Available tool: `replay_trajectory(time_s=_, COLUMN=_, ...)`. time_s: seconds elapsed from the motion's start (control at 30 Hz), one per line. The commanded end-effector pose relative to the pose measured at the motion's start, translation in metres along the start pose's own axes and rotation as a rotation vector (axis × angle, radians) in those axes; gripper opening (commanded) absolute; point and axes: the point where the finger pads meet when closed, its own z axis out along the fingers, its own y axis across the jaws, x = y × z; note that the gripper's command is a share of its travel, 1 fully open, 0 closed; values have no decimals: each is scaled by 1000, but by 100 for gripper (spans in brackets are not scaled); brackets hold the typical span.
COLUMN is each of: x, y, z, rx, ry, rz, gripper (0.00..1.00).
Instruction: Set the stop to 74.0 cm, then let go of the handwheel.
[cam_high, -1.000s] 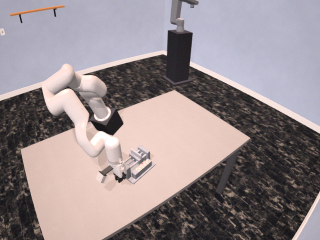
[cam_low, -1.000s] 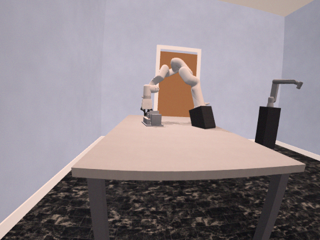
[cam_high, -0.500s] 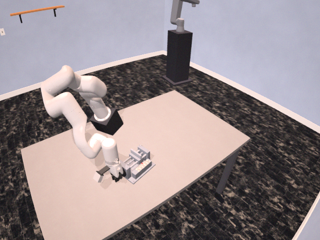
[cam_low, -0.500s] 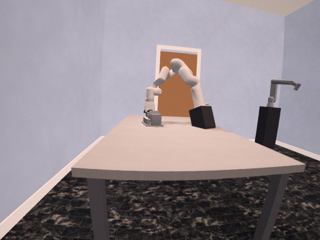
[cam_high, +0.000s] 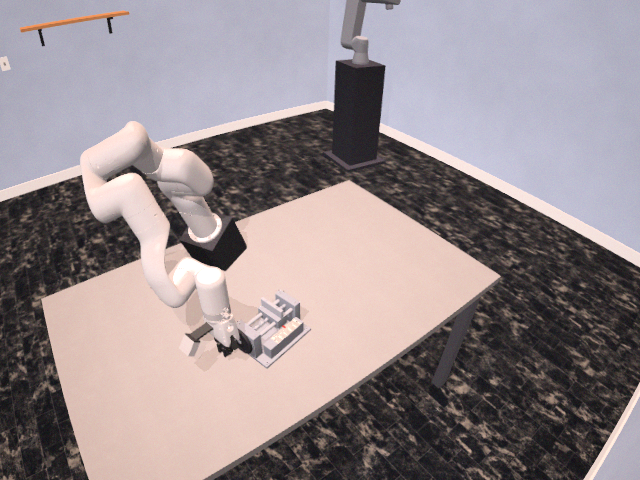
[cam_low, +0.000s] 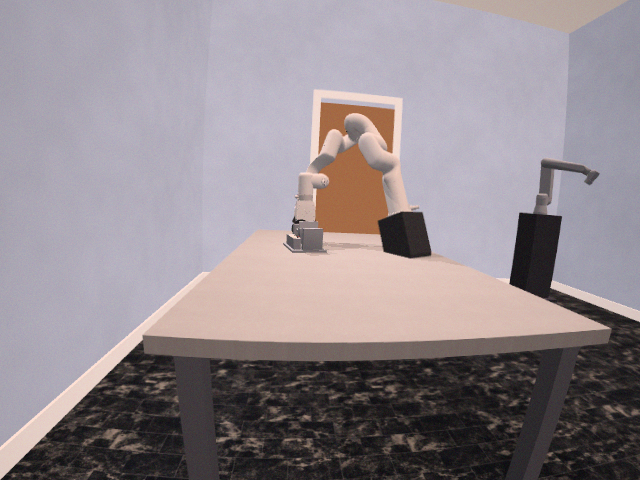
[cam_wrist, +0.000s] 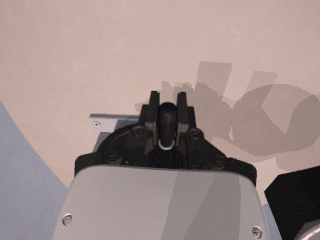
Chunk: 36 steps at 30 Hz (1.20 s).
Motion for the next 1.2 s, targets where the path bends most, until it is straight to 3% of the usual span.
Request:
replay_trajectory(time_s=0.0, x=0, y=3, z=-6, rx=1, ry=0, rz=-1, gripper=6)
replay_trajectory(time_s=1.17, x=0, y=-2, z=-40, rx=1, ry=1, rz=-1, gripper=6)
